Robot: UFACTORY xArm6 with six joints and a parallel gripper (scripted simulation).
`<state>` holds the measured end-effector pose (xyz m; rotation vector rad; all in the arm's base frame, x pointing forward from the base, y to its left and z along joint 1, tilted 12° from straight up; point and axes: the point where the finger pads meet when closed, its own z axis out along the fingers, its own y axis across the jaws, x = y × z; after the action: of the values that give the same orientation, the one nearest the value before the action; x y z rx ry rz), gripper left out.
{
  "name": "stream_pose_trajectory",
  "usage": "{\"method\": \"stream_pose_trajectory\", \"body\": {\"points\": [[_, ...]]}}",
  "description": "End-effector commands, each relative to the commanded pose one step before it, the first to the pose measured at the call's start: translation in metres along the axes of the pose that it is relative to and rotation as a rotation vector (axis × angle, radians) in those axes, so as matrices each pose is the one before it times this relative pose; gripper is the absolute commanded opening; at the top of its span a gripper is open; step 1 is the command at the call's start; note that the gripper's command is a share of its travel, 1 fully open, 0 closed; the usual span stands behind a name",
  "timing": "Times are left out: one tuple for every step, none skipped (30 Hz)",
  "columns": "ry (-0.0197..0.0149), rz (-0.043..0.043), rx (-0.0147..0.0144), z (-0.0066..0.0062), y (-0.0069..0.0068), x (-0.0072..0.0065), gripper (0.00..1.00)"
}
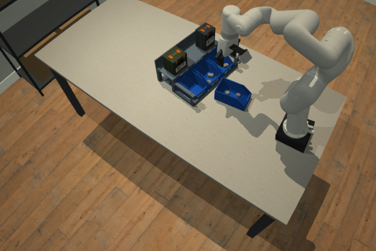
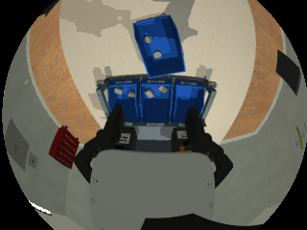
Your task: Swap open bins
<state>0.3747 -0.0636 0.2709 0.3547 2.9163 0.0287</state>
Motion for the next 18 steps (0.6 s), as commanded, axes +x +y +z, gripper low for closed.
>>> {"method": "stream_pose_trajectory", "body": {"points": [[-0.00341, -0.00953, -0.00359, -0.00106, -0.00063, -0.00241, 1.00], [0.00007, -0.00231, -0.00069, 0.00011, -0.00020, -0.00032, 1.00], [0.00006, -0.00208, -0.00062, 0.00010, -0.00018, -0.00029, 1.00], [0.00005, -0.00186, -0.00056, 0.00009, -0.00016, -0.00026, 1.00], [0.00004, -0.00165, -0.00049, 0.00008, -0.00015, -0.00023, 1.00], [0.00003, -0.00145, -0.00043, 0.00007, -0.00013, -0.00020, 1.00], [0.00003, -0.00126, -0.00038, 0.00006, -0.00011, -0.00018, 1.00], [0.00002, -0.00108, -0.00032, 0.00005, -0.00010, -0.00015, 1.00], [0.00002, -0.00091, -0.00027, 0.00004, -0.00008, -0.00013, 1.00], [0.00002, -0.00075, -0.00023, 0.00004, -0.00007, -0.00011, 1.00], [0.00001, -0.00061, -0.00018, 0.00003, -0.00006, -0.00009, 1.00], [0.00001, -0.00048, -0.00014, 0.00002, -0.00004, -0.00007, 1.00], [0.00001, -0.00037, -0.00011, 0.00002, -0.00003, -0.00005, 1.00], [0.00001, -0.00027, -0.00008, 0.00001, -0.00002, -0.00004, 1.00], [0.00000, -0.00018, -0.00005, 0.00001, -0.00002, -0.00003, 1.00], [0.00000, -0.00011, -0.00003, 0.00001, -0.00001, -0.00002, 1.00], [0.00000, 0.00000, 0.00000, 0.00000, 0.00000, 0.00000, 1.00], [0.00000, 0.00000, 0.00000, 0.00000, 0.00000, 0.00000, 1.00]]}}
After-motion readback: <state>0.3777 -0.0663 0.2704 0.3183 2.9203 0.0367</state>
